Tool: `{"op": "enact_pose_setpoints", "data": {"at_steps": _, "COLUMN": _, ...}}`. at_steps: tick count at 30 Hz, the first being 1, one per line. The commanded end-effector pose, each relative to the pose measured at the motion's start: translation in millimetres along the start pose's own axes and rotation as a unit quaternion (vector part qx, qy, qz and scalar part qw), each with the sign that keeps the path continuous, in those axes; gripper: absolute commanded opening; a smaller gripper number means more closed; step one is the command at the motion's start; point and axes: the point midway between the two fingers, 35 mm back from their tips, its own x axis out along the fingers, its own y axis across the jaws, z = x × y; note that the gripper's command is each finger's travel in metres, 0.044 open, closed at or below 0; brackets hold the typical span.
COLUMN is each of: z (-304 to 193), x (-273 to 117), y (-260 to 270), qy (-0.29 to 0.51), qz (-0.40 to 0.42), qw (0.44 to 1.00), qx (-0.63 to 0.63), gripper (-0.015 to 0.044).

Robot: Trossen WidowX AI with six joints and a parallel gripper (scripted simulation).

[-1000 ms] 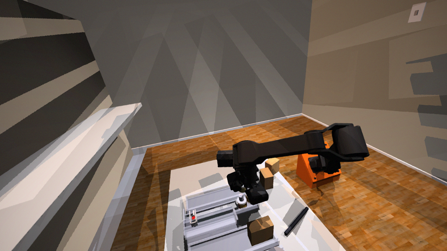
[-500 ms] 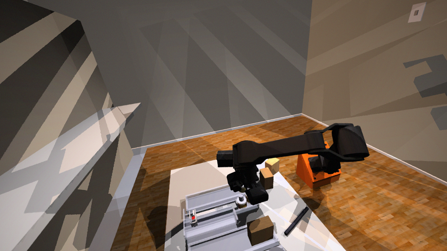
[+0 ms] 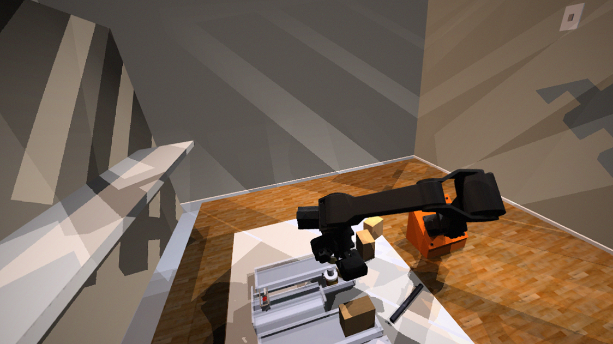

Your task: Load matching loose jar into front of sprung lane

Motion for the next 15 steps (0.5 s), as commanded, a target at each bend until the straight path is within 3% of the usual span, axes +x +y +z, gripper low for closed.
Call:
{"op": "enact_pose_setpoints", "data": {"at_steps": 1, "z": 6.6, "x": -2.2, "y": 2.1, "qy": -0.01, "qz": 0.003, "qw": 1.0, "qx": -0.004, "gripper": 0.0}}
{"op": "enact_pose_setpoints", "data": {"at_steps": 15, "z": 7.2, "x": 0.3, "y": 2.1, "qy": -0.01, "qz": 0.003, "qw": 1.0, "qx": -0.004, "gripper": 0.0}}
